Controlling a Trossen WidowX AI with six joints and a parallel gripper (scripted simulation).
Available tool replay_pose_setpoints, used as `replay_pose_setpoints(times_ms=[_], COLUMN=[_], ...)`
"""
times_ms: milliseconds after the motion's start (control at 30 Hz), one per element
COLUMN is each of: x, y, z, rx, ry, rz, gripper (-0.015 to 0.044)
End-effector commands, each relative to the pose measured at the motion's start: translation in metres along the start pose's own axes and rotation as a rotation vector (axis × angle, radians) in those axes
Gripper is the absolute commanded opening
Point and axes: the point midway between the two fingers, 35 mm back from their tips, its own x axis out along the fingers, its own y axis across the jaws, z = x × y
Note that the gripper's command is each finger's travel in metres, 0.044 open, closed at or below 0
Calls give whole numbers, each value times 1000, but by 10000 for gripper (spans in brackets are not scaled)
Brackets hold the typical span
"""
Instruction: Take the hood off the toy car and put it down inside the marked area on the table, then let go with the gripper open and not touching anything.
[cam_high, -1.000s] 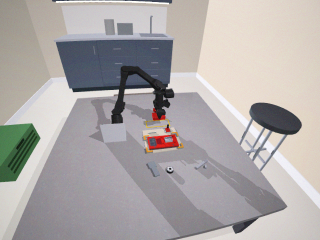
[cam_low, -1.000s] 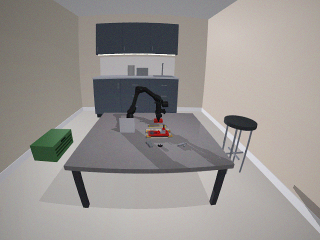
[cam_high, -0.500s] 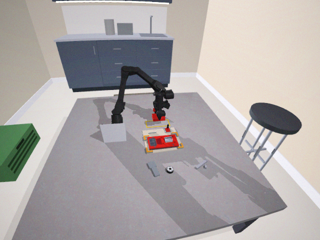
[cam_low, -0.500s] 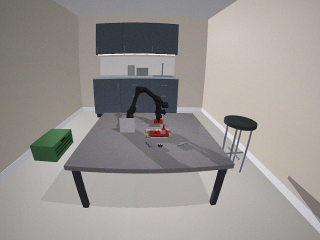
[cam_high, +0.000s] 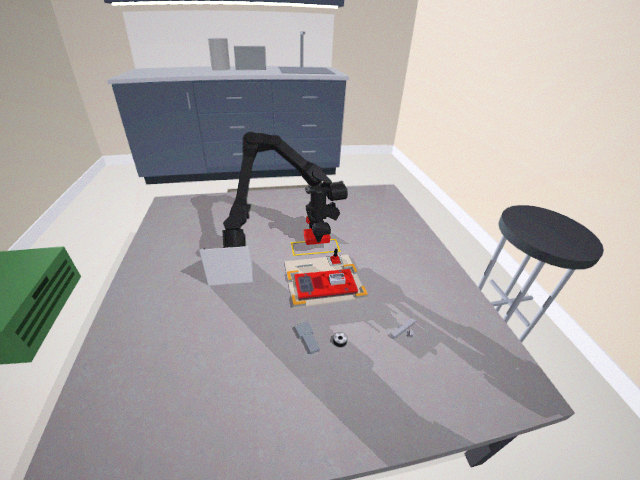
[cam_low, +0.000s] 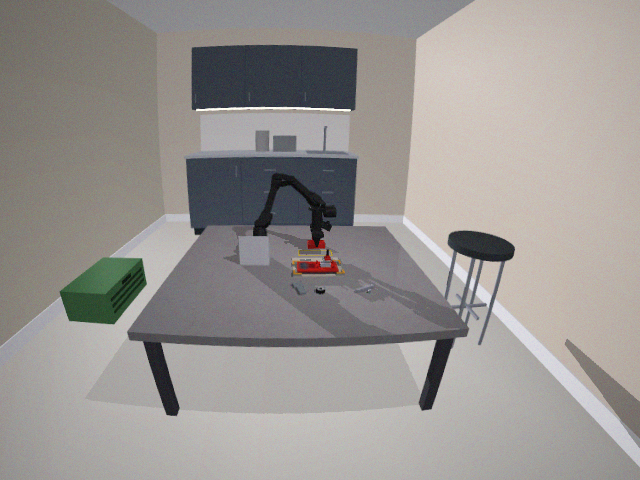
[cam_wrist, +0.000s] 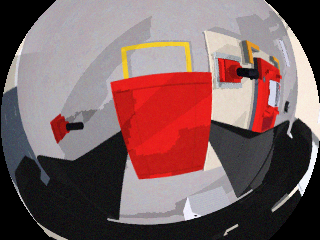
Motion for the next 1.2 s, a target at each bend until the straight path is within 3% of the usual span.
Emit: replay_pose_setpoints(times_ms=[0, 1167], x=[4, 22], y=[-1, 0], z=[-2, -4], rx=[6, 6], ry=[4, 4], rz=[-3, 0], gripper=[0, 0])
